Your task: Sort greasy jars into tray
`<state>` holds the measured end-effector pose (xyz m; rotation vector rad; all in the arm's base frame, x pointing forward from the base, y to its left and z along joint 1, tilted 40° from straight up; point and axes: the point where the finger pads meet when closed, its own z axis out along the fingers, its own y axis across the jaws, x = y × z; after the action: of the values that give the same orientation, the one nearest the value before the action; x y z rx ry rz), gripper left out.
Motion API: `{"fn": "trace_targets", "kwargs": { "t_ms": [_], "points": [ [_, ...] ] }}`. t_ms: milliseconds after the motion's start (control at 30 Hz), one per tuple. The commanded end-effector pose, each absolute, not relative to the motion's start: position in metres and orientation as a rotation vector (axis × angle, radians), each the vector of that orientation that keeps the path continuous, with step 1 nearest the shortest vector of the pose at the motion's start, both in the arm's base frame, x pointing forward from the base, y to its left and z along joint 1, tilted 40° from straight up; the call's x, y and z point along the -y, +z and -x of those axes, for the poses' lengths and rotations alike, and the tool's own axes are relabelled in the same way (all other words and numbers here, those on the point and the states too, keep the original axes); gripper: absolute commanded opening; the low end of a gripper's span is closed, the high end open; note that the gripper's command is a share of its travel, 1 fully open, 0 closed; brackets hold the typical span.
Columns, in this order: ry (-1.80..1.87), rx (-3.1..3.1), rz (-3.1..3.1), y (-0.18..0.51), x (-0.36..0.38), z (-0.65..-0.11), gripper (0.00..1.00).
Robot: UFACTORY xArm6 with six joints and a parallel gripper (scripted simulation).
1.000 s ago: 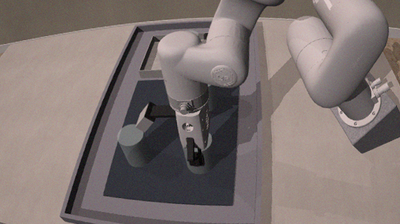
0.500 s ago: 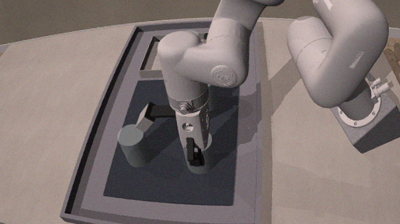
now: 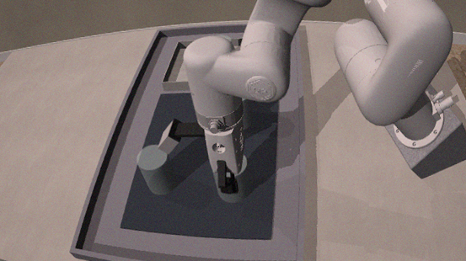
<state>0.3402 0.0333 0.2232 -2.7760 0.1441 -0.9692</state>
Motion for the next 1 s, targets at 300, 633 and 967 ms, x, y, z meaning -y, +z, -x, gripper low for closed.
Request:
{"fn": "trace_targets", "kwargs": {
  "t_ms": [300,633,967],
  "points": [
    [-0.973,-0.144,2.774,0.224,-0.033,-0.341,0.68],
    [-0.973,-0.144,2.774,0.224,-0.033,-0.341,0.00],
    [-0.973,-0.144,2.774,0.235,-0.031,-0.332,0.00]
  ]
}}
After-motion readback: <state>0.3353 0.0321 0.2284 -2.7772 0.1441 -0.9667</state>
